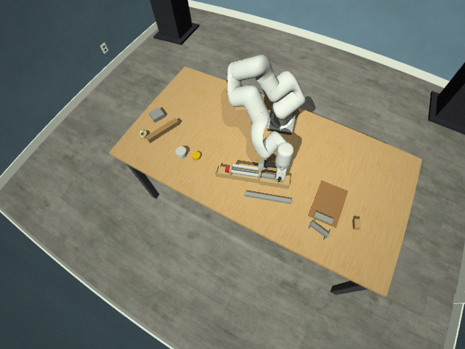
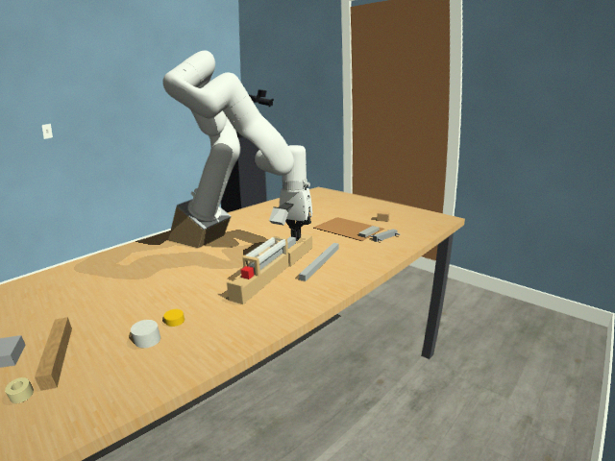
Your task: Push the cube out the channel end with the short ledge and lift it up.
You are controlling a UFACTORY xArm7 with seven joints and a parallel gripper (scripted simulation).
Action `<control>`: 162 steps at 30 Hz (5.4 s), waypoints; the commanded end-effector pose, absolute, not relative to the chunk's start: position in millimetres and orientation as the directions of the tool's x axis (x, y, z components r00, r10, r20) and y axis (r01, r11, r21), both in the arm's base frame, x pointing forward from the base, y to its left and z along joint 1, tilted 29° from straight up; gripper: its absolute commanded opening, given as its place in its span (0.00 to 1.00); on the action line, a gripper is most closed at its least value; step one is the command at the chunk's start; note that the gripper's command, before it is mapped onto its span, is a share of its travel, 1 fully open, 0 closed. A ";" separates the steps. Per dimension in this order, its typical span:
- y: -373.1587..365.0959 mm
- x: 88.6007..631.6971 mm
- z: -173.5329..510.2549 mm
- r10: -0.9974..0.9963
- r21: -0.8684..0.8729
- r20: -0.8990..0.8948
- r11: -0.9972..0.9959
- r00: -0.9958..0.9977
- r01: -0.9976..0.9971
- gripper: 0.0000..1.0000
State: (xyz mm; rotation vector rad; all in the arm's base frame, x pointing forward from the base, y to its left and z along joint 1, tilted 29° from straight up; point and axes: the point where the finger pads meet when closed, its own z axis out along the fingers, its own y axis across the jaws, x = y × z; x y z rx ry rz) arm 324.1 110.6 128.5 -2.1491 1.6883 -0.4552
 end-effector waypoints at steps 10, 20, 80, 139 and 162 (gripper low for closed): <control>101.0 328.1 128.6 -0.973 -0.478 0.025 -0.213 0.230 -0.852 0.00; 93.3 329.9 128.8 -0.973 -0.478 0.025 -0.213 0.230 -0.852 0.00; -53.7 344.4 211.8 -0.972 -0.491 0.022 -0.214 0.234 -0.845 0.00; -193.0 386.2 157.6 -0.973 -0.478 0.024 -0.213 0.230 -0.852 0.43; -190.9 397.1 137.2 -0.973 -0.478 0.024 -0.213 0.230 -0.852 0.43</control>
